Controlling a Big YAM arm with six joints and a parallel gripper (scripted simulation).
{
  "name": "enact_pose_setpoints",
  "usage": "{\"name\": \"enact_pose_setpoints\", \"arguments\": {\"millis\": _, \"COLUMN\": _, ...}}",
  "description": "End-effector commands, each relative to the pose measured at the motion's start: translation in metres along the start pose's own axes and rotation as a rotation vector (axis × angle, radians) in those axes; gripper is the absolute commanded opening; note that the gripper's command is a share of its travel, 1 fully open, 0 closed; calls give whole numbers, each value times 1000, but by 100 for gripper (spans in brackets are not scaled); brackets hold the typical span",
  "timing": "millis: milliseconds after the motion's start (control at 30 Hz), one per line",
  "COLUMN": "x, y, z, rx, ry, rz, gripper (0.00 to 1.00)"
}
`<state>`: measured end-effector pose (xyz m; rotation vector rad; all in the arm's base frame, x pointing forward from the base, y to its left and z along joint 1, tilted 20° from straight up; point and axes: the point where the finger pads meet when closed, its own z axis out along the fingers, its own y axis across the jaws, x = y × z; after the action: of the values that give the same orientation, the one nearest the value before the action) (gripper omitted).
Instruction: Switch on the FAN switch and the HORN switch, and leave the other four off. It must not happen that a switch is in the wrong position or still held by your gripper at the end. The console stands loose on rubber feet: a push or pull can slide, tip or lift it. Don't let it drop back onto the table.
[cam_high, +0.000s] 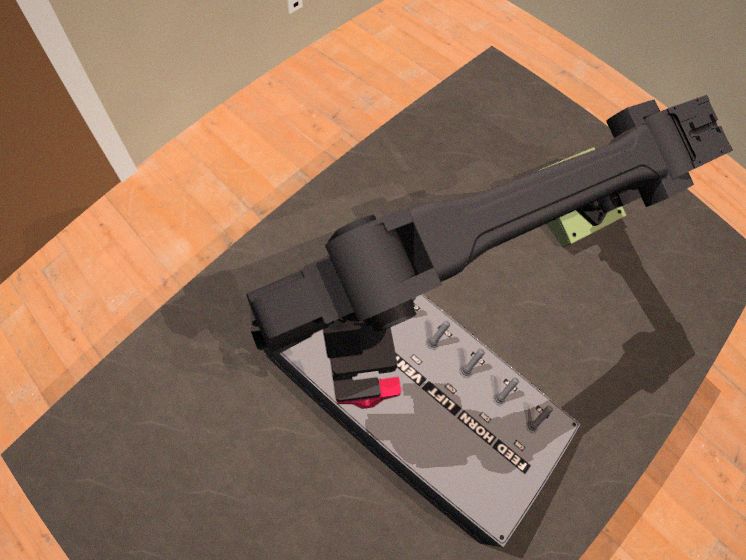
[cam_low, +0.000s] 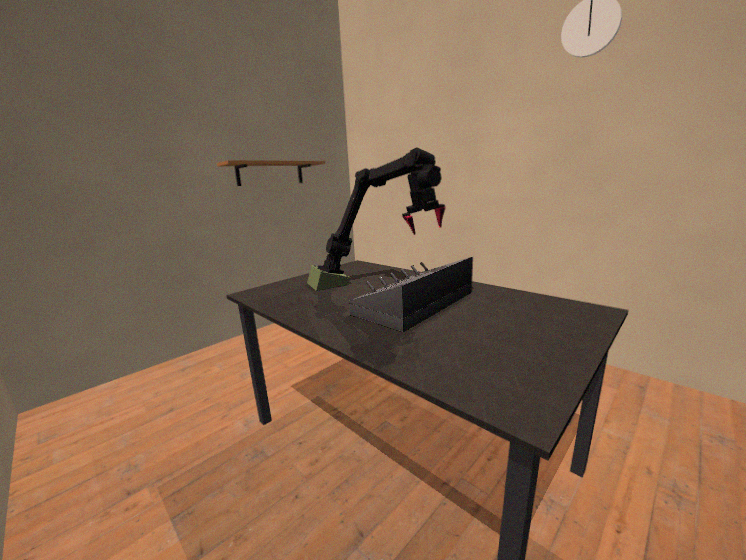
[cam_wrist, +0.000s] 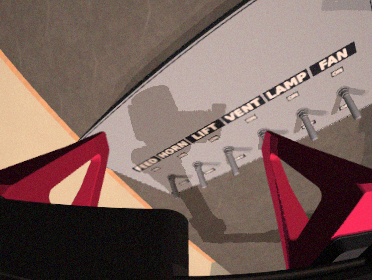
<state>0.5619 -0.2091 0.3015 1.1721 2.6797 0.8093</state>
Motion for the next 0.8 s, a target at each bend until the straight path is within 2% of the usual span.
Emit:
{"name": "enact_pose_setpoints", "arguments": {"millis": 0, "x": 0, "y": 2, "z": -6, "rx": -4, "ry": -12, "rz": -4, "gripper": 100}}
{"name": "enact_pose_setpoints", "arguments": {"millis": 533, "x": 0, "y": 2, "z": -6, "rx": -4, "ry": -12, "rz": -4, "gripper": 100}}
{"name": "enact_pose_setpoints", "arguments": {"millis": 567, "x": -2, "y": 10, "z": -21, "rx": -16, "ry": -47, "rz": -24, "gripper": 100}}
{"name": "enact_pose_setpoints", "arguments": {"millis": 767, "x": -2, "y": 10, "z": -21, "rx": -16, "ry": -47, "rz": -24, "gripper": 100}}
